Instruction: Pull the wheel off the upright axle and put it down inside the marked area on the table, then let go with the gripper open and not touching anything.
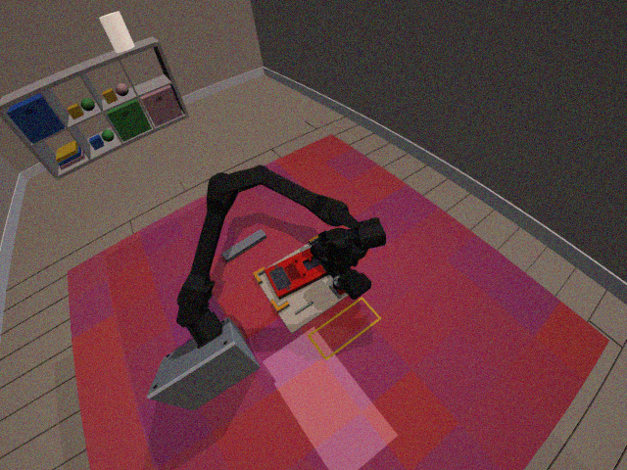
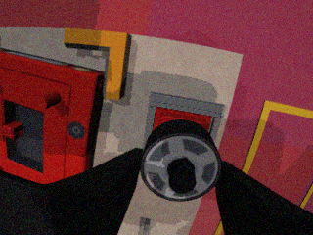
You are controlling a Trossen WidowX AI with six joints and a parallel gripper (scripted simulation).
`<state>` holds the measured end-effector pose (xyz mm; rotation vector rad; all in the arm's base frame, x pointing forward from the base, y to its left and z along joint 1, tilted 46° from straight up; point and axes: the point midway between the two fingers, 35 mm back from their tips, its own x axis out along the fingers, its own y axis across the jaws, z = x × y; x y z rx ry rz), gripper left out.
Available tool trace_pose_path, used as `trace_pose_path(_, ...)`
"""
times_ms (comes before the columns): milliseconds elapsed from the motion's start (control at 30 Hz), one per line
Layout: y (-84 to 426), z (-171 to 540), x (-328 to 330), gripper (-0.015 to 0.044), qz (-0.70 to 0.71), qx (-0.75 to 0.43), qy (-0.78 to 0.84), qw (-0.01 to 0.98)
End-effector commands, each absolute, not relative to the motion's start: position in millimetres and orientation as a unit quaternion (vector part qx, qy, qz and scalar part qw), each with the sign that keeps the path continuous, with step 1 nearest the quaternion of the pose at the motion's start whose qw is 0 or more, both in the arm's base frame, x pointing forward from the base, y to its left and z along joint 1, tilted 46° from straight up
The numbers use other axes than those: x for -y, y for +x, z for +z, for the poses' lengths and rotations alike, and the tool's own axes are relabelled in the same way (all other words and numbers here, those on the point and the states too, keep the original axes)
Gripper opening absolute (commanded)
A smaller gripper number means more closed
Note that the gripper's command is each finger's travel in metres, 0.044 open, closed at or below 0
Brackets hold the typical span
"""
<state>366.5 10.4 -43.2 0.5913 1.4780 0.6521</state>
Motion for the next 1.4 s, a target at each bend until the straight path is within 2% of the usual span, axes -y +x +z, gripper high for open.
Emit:
trace_pose_path(0,366.6,-38.6,-2.9,0.0000,0.283,-0.649,0.263,0.655)
trace_pose_path(1367,366.5,-29.1,6.9,0.0000,0.282,-0.648,0.265,0.657)
